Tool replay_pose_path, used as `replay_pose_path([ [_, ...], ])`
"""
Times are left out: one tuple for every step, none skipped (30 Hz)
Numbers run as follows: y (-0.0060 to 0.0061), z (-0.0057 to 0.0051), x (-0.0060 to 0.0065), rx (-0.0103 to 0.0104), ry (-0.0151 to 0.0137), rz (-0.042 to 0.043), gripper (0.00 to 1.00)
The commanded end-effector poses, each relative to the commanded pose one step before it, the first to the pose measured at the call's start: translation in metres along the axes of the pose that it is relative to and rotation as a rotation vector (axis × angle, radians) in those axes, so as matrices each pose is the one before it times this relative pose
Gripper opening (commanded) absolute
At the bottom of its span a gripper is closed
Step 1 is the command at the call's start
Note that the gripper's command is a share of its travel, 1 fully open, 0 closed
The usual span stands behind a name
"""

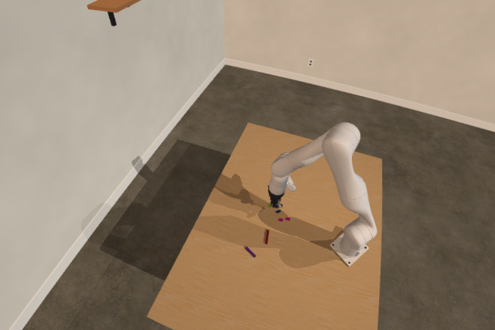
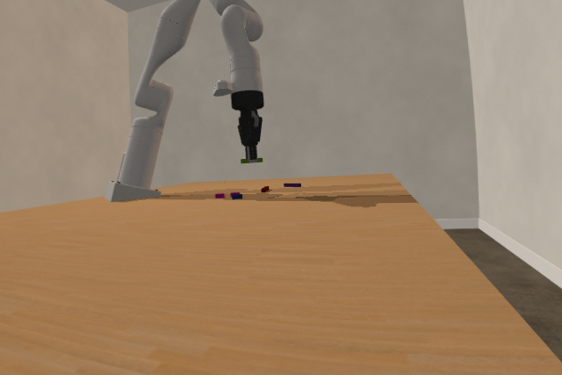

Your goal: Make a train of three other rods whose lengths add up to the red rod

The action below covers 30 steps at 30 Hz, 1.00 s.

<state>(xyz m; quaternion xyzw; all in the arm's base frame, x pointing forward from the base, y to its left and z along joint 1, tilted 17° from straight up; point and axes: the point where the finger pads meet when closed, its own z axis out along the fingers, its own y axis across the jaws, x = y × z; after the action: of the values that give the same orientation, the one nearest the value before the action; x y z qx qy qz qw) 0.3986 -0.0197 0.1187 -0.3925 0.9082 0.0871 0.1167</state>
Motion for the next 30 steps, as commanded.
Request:
replay_pose_path([
  [0.00541,0.01565,0.00019,-0.0179,0.00455,-0.0039,0.05],
  [0.0,0.00452,-0.00001,0.0,0.0,0.0,0.05],
  [0.0,0.00455,-0.00001,0.0,0.0,0.0,0.05],
  [0.0,0.00452,-0.00001,0.0,0.0,0.0,0.05],
  [0.0,0.00444,-0.00001,0.0,0.0,0.0,0.05],
  [0.0,0.00431,-0.00001,0.0,0.0,0.00001,0.05],
  [0.0,0.00412,-0.00002,0.0,0.0,-0.00001,0.05],
  [0.0,0.0,0.0,0.0,0.0,0.0,0.05],
  [0.0,0.0,0.0,0.0,0.0,0.0,0.05],
  [0.0,0.0039,-0.00002,0.0,0.0,-0.00001,0.05],
  [0.0,0.00363,-0.00001,0.0,0.0,0.0,0.05],
  [0.0,0.00333,0.0,0.0,0.00001,0.00001,0.05],
  [0.0,0.003,-0.00002,0.0,0.0,-0.00001,0.05],
  [0.0,0.00265,-0.00001,0.0,0.0,0.0,0.05],
  [0.0,0.00228,-0.00001,0.0,0.0,0.0,0.05],
  [0.0,0.0019,0.0,0.0,0.0,0.00001,0.05],
  [0.0,0.00153,-0.00001,0.0,0.0,-0.00001,0.05],
  [0.0,0.00117,0.0,0.0,0.0,0.0,0.05],
  [0.0,0.00084,0.0,0.0,0.0,0.0,0.05],
  [0.0,0.00054,0.0,0.0,0.0,0.00001,0.05],
  [0.0,0.00029,0.0,0.0,0.0,0.0,0.05],
  [0.0,0.00011,0.0,0.0,0.0,0.0,0.05],
  [0.0,0.00002,0.0,0.0,0.0,0.0,0.05],
  [0.0,0.0,0.0,0.0,0.0,0.0,0.05],
  [0.0,0.0,0.0,0.0,0.0,0.0,0.05],
  [0.0,0.0,0.0,0.0,0.0,0.0,0.05],
  [0.0,0.0,0.0,0.0,0.0,0.0,0.05],
  [0.0,0.0,0.0,0.0,0.0,0.0,0.05],
  [0.0,0.0,0.0,0.0,0.0,0.0,0.05],
  [0.0,0.0,0.0,0.0,0.0,0.0,0.05],
])
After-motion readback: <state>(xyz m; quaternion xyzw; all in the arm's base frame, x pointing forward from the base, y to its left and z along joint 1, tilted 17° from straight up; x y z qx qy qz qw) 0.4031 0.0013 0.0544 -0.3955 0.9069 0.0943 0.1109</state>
